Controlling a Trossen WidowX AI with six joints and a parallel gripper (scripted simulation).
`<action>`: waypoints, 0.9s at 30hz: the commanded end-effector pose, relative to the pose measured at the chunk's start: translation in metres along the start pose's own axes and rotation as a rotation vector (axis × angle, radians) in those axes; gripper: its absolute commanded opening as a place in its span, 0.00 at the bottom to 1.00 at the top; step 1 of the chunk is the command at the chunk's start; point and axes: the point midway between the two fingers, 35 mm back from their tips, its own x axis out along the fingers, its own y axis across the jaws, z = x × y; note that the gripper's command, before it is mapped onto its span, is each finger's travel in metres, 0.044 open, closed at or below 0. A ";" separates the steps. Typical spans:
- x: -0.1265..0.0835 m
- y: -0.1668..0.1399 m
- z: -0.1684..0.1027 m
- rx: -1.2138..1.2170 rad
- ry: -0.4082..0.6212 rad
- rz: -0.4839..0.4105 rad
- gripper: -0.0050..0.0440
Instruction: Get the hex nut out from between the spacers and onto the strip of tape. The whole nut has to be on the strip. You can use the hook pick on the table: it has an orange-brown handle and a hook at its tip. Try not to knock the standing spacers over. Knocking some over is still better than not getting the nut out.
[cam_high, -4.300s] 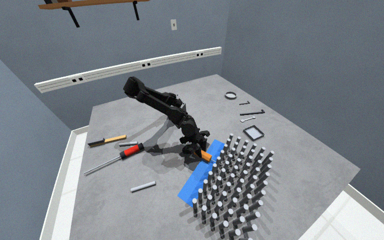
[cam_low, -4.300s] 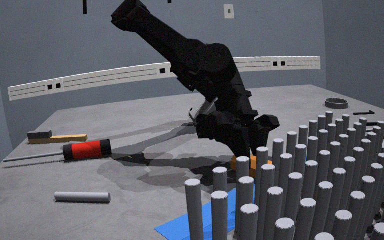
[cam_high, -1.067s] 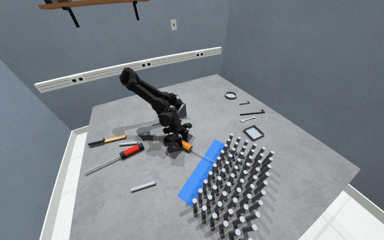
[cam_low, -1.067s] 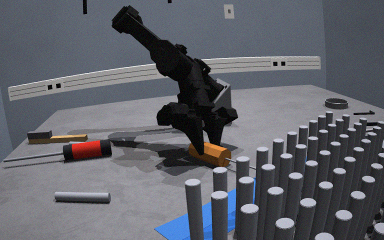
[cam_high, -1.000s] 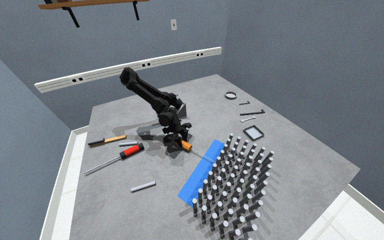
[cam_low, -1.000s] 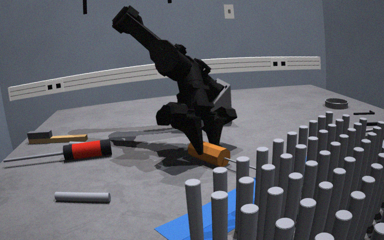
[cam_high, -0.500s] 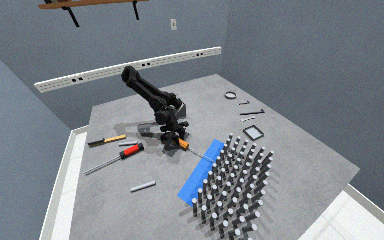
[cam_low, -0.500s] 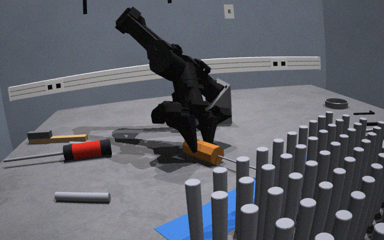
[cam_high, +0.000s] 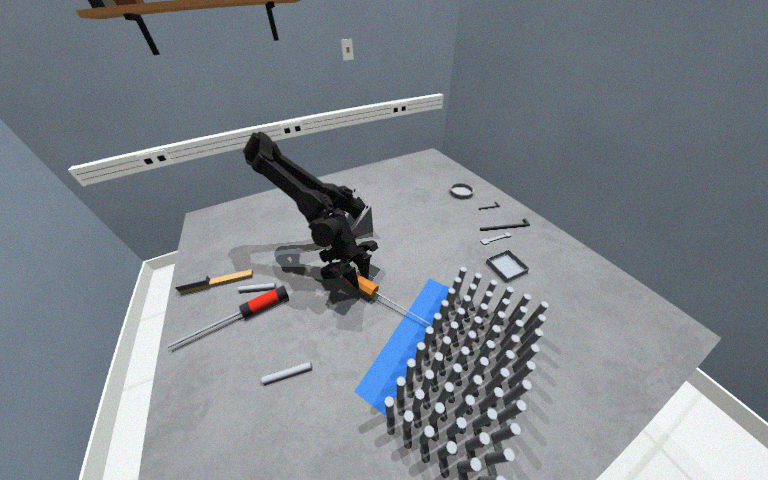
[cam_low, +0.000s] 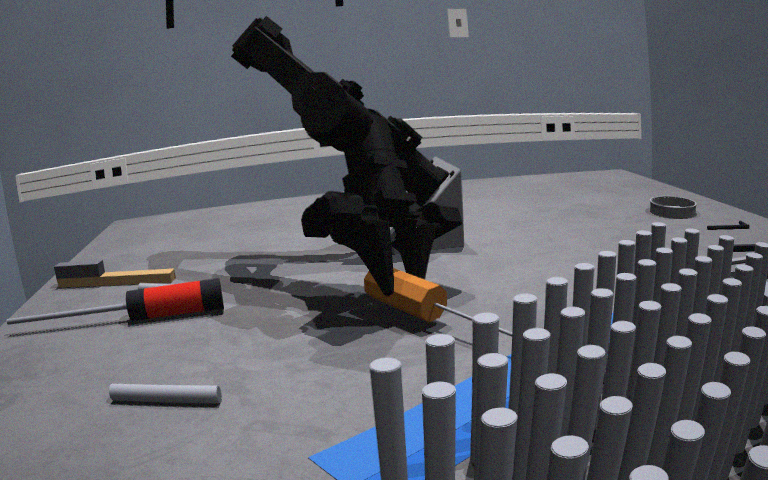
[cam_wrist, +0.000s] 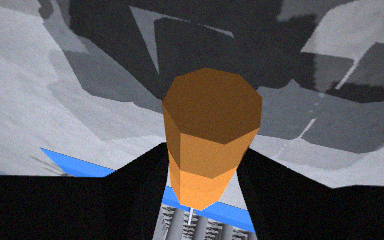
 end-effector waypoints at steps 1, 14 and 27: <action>-0.008 0.012 -0.009 0.018 0.029 0.029 0.00; -0.018 0.011 -0.012 0.008 0.066 0.019 0.00; -0.034 0.008 0.014 0.003 0.059 0.011 0.00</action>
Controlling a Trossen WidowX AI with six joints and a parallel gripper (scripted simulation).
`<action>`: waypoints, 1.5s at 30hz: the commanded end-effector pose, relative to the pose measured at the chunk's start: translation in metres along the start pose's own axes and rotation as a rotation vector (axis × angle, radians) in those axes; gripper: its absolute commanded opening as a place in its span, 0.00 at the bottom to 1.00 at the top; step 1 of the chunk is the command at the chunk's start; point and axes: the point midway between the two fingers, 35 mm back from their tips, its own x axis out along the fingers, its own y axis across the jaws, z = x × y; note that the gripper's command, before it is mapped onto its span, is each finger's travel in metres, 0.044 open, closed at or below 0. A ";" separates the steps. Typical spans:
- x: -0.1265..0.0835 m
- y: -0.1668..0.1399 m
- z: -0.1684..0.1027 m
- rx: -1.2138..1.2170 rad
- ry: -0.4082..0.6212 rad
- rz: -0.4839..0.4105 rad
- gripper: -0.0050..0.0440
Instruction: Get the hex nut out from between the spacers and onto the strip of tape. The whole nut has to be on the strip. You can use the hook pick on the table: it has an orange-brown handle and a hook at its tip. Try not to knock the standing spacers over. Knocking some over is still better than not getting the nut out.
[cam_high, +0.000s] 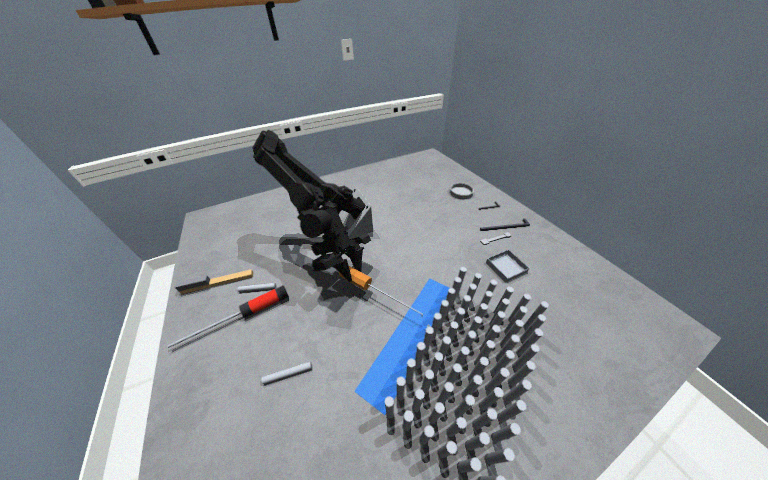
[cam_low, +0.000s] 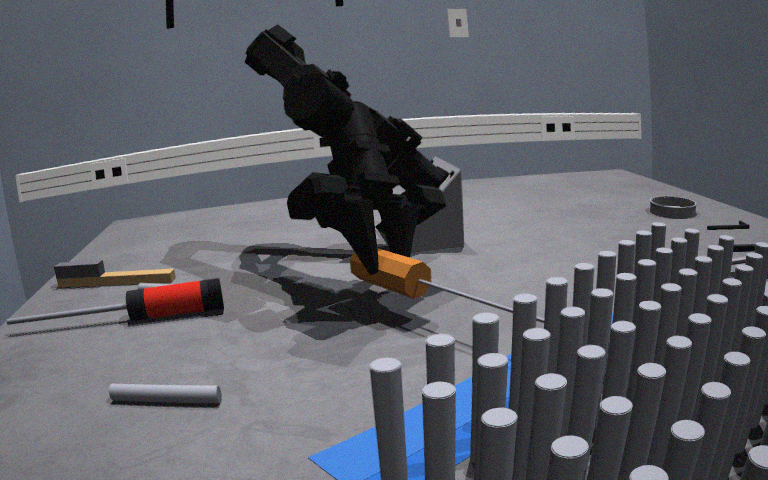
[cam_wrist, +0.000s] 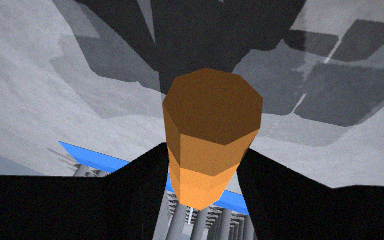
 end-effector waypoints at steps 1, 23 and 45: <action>-0.009 0.003 0.004 -0.003 0.019 0.011 0.00; -0.046 0.021 -0.028 0.023 0.017 -0.018 0.00; -0.110 0.040 -0.064 0.015 0.020 0.008 0.00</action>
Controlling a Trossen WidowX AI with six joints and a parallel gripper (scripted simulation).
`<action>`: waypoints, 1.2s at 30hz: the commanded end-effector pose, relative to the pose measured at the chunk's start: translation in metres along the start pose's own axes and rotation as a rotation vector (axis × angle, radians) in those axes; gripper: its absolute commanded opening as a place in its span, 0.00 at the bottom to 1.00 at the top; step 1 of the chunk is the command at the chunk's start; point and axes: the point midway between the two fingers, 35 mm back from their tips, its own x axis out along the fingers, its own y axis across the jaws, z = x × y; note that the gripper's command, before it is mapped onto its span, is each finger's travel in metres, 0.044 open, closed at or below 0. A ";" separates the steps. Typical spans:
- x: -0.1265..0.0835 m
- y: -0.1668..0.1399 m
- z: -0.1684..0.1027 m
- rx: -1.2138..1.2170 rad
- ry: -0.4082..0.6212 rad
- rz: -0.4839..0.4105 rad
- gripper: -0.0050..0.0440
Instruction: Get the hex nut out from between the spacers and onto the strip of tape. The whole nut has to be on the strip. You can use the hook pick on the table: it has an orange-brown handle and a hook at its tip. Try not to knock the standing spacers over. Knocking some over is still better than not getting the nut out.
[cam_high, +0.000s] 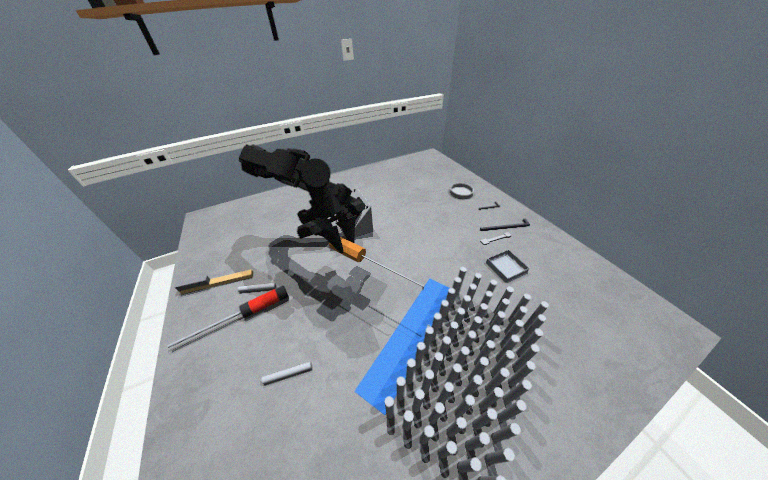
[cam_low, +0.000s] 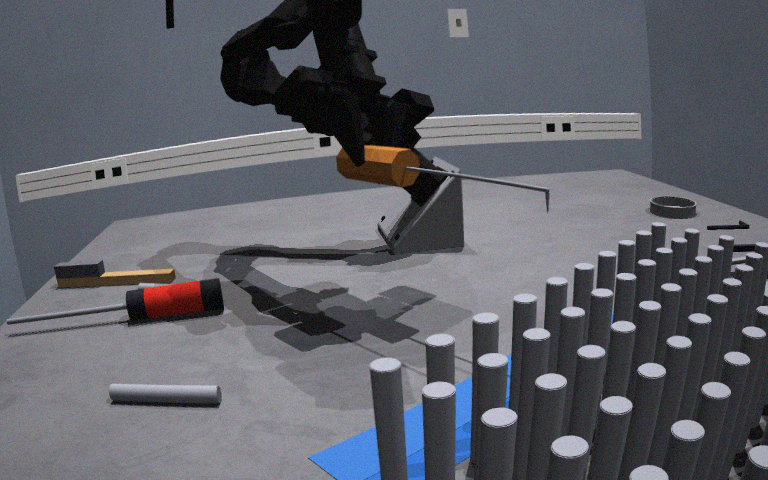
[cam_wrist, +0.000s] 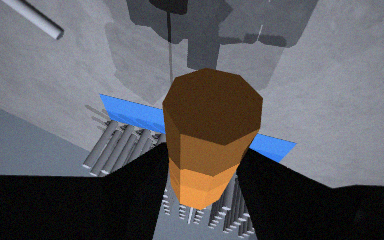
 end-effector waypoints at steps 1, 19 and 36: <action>-0.018 0.009 -0.011 0.016 0.022 0.022 0.00; -0.005 -0.008 -0.053 -0.294 0.054 -0.144 0.00; -0.003 -0.034 -0.106 -0.623 0.114 -0.314 0.00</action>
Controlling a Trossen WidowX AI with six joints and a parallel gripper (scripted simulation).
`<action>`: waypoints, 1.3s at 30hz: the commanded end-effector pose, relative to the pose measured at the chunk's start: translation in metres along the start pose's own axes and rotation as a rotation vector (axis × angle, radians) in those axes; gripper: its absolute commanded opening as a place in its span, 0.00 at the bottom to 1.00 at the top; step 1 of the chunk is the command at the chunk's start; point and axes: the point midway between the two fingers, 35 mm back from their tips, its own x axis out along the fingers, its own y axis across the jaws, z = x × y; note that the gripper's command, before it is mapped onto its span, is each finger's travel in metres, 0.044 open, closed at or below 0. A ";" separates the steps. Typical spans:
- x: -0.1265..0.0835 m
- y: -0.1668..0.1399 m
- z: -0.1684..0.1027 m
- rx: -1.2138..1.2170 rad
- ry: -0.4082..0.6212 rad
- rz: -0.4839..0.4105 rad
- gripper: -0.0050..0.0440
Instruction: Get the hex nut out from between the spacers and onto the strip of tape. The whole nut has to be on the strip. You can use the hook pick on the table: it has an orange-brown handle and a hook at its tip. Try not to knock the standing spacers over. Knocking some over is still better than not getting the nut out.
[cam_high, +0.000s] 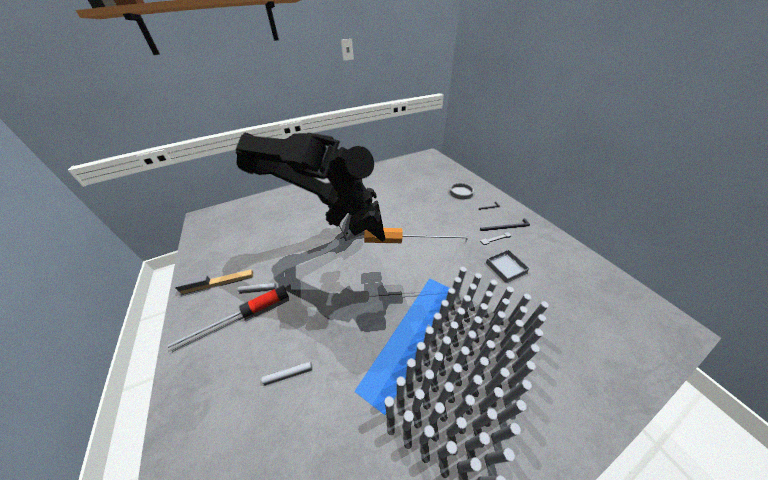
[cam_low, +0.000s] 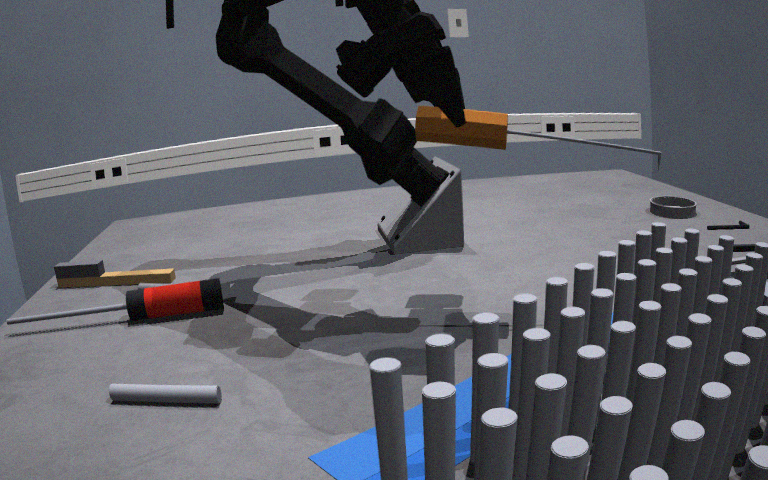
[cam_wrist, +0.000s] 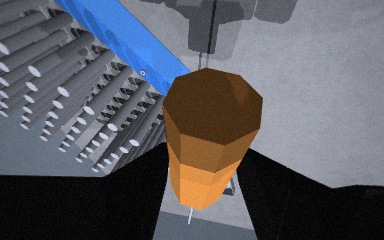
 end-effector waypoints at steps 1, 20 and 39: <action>-0.004 0.007 -0.019 -0.081 0.038 -0.024 0.00; 0.013 -0.001 -0.088 -0.439 0.126 -0.207 0.00; 0.035 -0.028 -0.155 -0.772 0.238 -0.389 0.00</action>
